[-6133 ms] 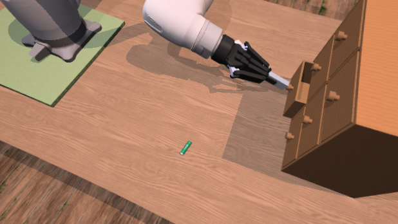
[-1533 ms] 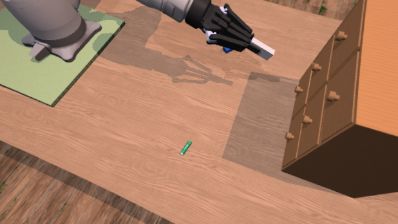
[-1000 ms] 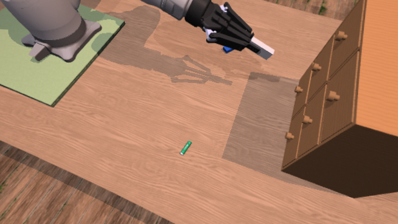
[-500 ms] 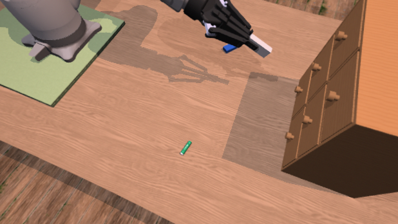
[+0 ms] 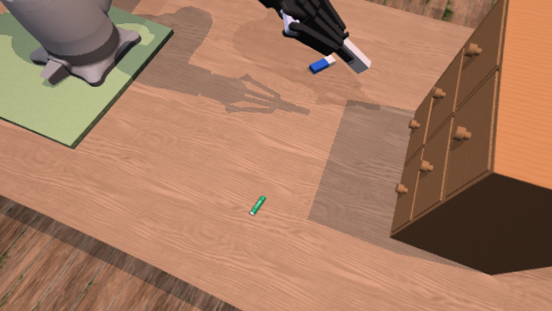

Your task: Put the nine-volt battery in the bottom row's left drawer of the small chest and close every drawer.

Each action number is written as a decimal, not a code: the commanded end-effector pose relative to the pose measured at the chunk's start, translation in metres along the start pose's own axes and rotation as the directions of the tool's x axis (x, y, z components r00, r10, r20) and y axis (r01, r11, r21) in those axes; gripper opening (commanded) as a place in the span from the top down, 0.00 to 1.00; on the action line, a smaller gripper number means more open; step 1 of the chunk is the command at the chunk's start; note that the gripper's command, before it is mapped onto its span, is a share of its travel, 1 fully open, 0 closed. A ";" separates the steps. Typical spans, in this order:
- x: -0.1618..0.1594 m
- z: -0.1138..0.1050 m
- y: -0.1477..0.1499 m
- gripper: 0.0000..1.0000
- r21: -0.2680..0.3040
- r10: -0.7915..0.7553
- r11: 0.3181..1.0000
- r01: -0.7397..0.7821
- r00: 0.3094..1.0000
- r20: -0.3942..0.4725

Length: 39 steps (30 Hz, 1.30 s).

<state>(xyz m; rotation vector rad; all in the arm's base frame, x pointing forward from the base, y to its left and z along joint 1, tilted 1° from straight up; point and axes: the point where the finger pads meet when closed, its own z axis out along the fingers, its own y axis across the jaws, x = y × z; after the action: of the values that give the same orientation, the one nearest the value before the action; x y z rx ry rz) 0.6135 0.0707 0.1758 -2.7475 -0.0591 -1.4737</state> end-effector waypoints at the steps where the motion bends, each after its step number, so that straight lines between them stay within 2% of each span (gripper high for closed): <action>1: 0.001 -0.006 0.001 1.00 -0.004 0.000 1.000 0.000 0.998 0.060; 3: 0.002 -0.010 0.000 1.00 -0.003 0.000 1.000 0.000 0.996 0.090; 19: -0.001 -0.012 0.008 1.00 -0.026 0.000 1.000 0.003 0.993 0.120; 39: 0.005 -0.016 0.002 1.00 -0.009 0.000 1.000 0.001 0.990 0.138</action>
<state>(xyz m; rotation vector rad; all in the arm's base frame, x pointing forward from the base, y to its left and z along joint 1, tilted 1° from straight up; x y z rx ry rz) 0.6028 0.0685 0.1871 -2.8375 -0.0647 -1.2848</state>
